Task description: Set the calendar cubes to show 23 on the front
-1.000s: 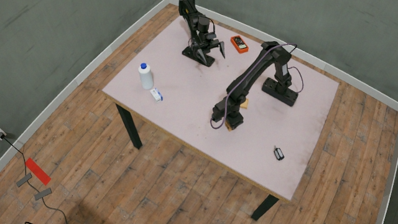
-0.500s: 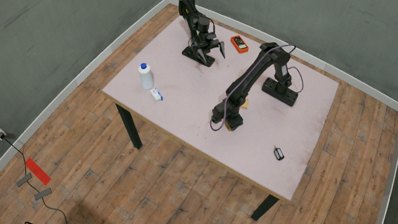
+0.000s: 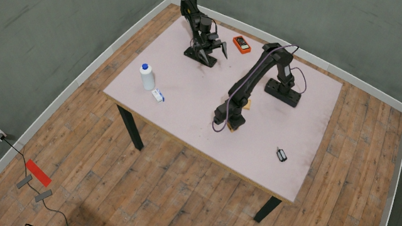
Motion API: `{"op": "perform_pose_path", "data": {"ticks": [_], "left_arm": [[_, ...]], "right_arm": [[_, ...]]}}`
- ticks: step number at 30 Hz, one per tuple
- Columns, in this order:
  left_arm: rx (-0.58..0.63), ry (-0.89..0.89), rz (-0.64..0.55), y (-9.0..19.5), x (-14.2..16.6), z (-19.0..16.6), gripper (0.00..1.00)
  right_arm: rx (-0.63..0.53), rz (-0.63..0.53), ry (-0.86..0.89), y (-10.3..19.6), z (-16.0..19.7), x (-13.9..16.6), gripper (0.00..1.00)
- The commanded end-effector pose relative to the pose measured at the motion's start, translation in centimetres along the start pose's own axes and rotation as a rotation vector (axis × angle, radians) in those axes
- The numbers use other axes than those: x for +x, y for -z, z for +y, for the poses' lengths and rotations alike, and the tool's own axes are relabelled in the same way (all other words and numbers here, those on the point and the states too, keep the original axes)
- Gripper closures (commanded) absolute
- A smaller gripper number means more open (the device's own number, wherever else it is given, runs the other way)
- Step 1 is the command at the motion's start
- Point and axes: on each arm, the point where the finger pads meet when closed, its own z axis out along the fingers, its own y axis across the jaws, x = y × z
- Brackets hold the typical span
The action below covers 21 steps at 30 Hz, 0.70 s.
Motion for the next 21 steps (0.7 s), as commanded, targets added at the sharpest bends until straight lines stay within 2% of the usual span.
{"op": "perform_pose_path", "data": {"ticks": [1, 5, 8, 9, 10, 12, 14, 15, 21], "left_arm": [[0.011, -0.004, -0.004, 0.0, -0.2, -0.2, 0.55], [0.011, -0.004, -0.004, 0.1, -0.2, 0.1, 0.61], [0.011, -0.001, -0.004, 0.1, -0.2, 0.1, 0.95], [0.011, -0.001, -0.004, 0.1, -0.2, 0.1, 1.00], [0.011, -0.001, -0.004, 0.1, -0.2, 0.1, 0.89], [0.011, -0.001, -0.004, 0.1, -0.2, 0.1, 0.89], [0.009, -0.001, -0.016, 1.1, -0.4, 0.1, 0.66], [0.009, 0.000, -0.021, 1.7, -0.5, 0.2, 0.60], [0.009, 0.000, -0.021, 6.1, -0.4, 0.3, 0.60]], "right_arm": [[0.004, -0.001, 0.000, 0.0, -0.1, -0.1, 0.00], [0.004, -0.001, 0.000, 0.0, -0.1, -0.1, 0.00], [0.004, -0.001, 0.000, 0.0, -0.1, -0.1, 0.00], [0.004, -0.001, 0.000, 0.0, -0.1, -0.1, 0.00], [0.004, -0.001, 0.000, 0.0, -0.1, -0.1, 0.00], [0.004, -0.001, 0.000, 0.0, -0.1, -0.1, 0.00], [0.004, -0.001, 0.000, 0.0, -0.1, -0.1, 0.00], [0.004, -0.001, 0.000, 0.0, -0.1, -0.1, 0.00], [0.004, -0.001, 0.000, 0.0, -0.1, -0.1, 0.00]]}}
